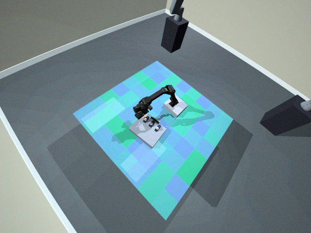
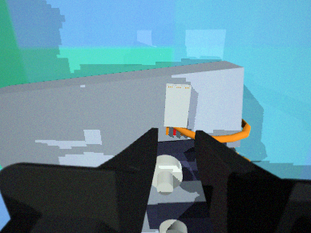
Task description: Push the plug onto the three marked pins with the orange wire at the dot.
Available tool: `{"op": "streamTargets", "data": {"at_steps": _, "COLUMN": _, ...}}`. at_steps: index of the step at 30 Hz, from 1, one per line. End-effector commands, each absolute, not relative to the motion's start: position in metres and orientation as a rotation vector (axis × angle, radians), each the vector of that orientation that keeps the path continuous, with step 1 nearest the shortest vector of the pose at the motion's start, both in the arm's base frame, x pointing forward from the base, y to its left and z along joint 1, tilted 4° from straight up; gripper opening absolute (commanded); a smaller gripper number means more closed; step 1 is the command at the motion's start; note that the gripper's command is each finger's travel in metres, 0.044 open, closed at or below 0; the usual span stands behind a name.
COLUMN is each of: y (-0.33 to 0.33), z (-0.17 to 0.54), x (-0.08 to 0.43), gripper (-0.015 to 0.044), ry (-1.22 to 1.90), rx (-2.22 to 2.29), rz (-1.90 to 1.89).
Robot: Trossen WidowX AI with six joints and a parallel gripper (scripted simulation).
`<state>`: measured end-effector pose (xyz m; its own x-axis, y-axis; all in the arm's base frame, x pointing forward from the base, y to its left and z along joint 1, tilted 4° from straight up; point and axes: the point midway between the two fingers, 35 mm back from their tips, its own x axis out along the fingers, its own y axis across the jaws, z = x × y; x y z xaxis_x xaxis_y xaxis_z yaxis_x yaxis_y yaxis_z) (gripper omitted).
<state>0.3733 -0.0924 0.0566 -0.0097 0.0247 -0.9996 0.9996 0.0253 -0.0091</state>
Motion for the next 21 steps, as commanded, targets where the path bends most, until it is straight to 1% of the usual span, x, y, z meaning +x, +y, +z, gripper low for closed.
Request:
{"op": "streamTargets", "data": {"at_steps": 1, "y": -0.091, "z": 0.039, "x": 0.372, "gripper": 0.0115, "ry": 1.254, "rx": 1.21, "rz": -1.195}}
{"op": "streamTargets", "data": {"at_steps": 19, "y": -0.091, "z": 0.02, "x": 0.372, "gripper": 0.0115, "ry": 1.254, "rx": 1.211, "rz": -1.195}}
{"op": "streamTargets", "data": {"at_steps": 21, "y": -0.091, "z": 0.02, "x": 0.372, "gripper": 0.0062, "ry": 1.254, "rx": 1.211, "rz": -1.195}}
